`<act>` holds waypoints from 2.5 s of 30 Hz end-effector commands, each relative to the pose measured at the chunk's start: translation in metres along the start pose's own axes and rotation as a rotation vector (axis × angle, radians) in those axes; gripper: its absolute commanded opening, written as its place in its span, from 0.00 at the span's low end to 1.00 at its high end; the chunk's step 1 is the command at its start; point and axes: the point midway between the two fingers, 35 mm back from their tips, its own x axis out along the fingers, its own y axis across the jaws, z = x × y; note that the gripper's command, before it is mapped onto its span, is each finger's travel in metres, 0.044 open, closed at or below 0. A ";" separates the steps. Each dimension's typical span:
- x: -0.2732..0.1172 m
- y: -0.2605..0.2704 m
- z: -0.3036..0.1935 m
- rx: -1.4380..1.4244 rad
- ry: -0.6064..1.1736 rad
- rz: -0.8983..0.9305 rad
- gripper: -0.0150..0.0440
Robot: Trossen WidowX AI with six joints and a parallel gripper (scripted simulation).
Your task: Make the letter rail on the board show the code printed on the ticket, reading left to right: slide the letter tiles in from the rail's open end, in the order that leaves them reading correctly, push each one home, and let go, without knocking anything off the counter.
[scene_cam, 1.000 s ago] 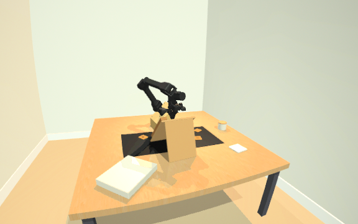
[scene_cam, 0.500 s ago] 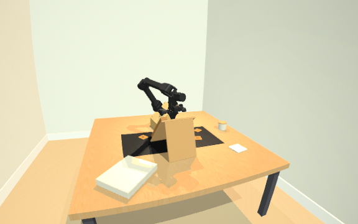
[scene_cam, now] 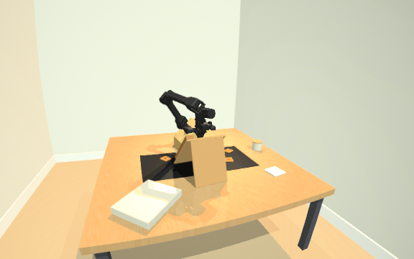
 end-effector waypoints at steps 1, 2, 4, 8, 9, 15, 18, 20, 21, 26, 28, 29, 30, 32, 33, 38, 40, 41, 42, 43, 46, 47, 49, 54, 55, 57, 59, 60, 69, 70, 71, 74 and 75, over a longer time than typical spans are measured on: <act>0.003 0.001 0.002 -0.007 0.001 -0.005 0.25; 0.003 0.001 0.002 -0.007 0.001 -0.005 0.25; 0.004 0.001 0.003 -0.007 0.001 -0.005 0.25; 0.006 0.001 0.004 -0.007 0.001 -0.005 0.25; 0.006 0.001 0.005 -0.007 0.001 -0.005 0.25; 0.008 0.001 0.007 -0.007 0.001 -0.005 0.25; 0.009 0.001 0.008 -0.007 0.001 -0.005 0.25; 0.010 0.001 0.008 -0.007 0.001 -0.005 0.25; 0.010 0.001 0.009 -0.007 0.001 -0.005 0.25; 0.012 0.001 0.010 -0.007 0.001 -0.005 0.25; 0.013 0.001 0.011 -0.007 0.001 -0.005 0.25; 0.013 0.001 0.011 -0.007 0.001 -0.005 0.25; 0.013 0.001 0.011 -0.007 0.001 -0.005 0.25; 0.013 0.001 0.011 -0.007 0.001 -0.005 0.25; 0.013 0.000 0.011 -0.007 0.001 -0.005 0.25; 0.011 -0.002 0.010 -0.007 0.001 -0.005 0.25; 0.010 -0.003 0.010 -0.007 0.001 -0.005 0.25; 0.010 -0.003 0.010 -0.007 0.001 -0.005 0.25; 0.010 -0.003 0.010 -0.007 0.001 -0.005 0.25; 0.010 -0.004 0.010 -0.007 0.001 -0.005 0.25; 0.010 -0.005 0.010 -0.007 0.001 -0.005 0.25; 0.010 -0.005 0.010 -0.007 0.001 -0.005 0.25; 0.010 -0.006 0.010 -0.007 0.001 -0.005 0.25; 0.010 -0.007 0.010 -0.007 0.001 -0.005 0.25; 0.010 -0.008 0.010 -0.007 0.001 -0.005 0.25; 0.010 -0.008 0.010 -0.007 0.001 -0.005 0.25; 0.010 -0.009 0.010 -0.007 0.001 -0.005 0.25; 0.010 -0.009 0.010 -0.007 0.001 -0.005 0.25; 0.010 -0.012 0.010 -0.007 0.001 -0.005 0.25; 0.010 -0.013 0.010 -0.007 0.001 -0.005 0.25; 0.010 -0.013 0.010 -0.007 0.001 -0.005 0.25; 0.010 -0.014 0.010 -0.007 0.001 -0.005 0.25; 0.010 -0.014 0.010 -0.007 0.001 -0.006 0.25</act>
